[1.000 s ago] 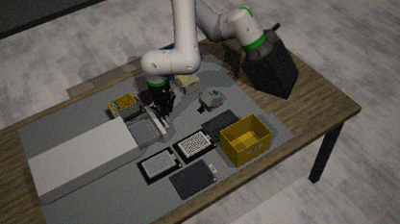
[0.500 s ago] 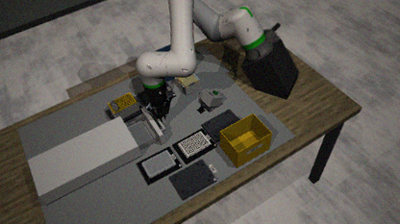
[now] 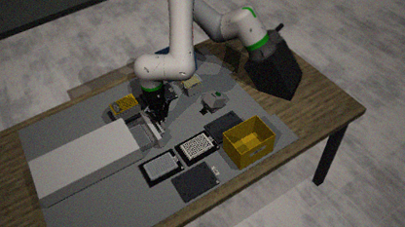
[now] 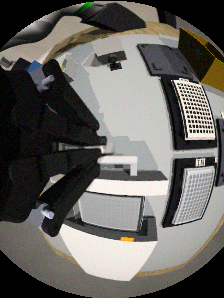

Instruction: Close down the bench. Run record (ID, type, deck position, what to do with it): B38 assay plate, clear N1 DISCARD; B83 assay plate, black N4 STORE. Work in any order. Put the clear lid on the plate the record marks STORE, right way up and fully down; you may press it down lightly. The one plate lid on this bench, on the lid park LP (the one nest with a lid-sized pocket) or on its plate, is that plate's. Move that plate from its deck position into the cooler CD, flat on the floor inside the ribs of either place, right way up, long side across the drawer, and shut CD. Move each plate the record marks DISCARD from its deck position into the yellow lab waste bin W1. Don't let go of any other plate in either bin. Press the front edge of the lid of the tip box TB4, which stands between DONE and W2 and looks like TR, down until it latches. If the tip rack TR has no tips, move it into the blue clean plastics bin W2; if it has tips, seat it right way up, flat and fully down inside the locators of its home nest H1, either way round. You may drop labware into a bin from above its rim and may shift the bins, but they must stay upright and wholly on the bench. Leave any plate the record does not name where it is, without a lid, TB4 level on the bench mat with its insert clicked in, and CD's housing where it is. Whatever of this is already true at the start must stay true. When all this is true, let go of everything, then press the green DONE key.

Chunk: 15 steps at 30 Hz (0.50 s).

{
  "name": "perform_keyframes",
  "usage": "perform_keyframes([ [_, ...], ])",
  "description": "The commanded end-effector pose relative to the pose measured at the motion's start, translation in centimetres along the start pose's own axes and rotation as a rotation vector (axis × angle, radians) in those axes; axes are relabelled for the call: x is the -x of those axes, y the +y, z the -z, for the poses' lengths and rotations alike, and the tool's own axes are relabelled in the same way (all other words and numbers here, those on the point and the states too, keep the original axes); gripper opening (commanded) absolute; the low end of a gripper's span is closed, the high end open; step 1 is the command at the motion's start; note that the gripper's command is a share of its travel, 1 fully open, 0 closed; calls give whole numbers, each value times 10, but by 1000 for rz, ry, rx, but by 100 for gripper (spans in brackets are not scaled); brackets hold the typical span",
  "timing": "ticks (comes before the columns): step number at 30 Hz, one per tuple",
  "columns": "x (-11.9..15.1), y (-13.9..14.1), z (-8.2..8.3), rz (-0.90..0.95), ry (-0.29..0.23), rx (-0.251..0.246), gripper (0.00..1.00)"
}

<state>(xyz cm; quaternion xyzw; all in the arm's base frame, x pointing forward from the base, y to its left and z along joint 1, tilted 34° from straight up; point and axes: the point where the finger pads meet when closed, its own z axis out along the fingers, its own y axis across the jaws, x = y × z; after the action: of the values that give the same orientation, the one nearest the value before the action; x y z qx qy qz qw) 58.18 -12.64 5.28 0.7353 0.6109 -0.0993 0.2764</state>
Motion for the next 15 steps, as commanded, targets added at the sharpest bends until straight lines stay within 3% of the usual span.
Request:
perform_keyframes([
  [1, 0, 4, 0, 0, 0, 0, 0],
  [15, 0, 20, 0, 0, 0, 0, 0],
])
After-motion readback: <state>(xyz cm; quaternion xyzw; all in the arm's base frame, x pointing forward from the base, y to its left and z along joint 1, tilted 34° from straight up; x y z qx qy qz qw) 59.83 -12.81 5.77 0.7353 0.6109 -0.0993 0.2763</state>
